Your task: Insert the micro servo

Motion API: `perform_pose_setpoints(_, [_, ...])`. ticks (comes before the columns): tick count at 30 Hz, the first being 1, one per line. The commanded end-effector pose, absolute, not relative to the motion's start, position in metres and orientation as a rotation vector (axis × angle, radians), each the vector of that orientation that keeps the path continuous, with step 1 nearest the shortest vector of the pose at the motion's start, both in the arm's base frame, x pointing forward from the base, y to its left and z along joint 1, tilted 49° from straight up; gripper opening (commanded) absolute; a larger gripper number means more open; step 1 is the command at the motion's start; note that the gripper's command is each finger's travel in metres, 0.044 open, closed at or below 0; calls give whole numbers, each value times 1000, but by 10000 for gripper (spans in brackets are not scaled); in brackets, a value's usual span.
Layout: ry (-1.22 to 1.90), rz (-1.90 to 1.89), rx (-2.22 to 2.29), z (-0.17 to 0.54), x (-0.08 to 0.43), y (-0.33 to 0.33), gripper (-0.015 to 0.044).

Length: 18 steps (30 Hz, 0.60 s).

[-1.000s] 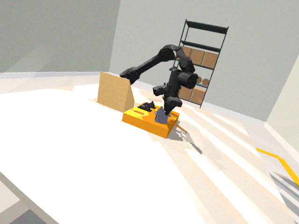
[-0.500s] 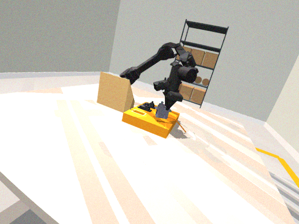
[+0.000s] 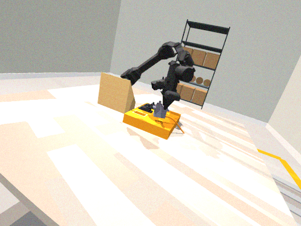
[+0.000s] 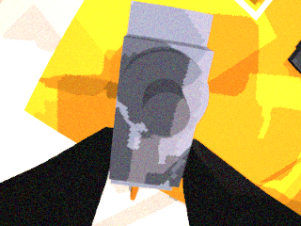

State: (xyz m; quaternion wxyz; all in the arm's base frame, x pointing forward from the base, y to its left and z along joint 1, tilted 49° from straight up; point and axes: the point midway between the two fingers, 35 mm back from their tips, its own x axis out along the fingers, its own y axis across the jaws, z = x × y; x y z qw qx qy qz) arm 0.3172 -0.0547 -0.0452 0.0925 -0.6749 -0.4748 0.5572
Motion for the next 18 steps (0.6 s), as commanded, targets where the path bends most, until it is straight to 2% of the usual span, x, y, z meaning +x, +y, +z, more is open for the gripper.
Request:
perform_pose_setpoints(1, [-1398, 1655, -2021, -46, 304, -63, 0])
perform_pose_setpoints(13, [-1398, 1656, -2020, -38, 293, -56, 0])
perform_pose_setpoints(18, [-1493, 1622, -2065, -38, 293, -56, 0])
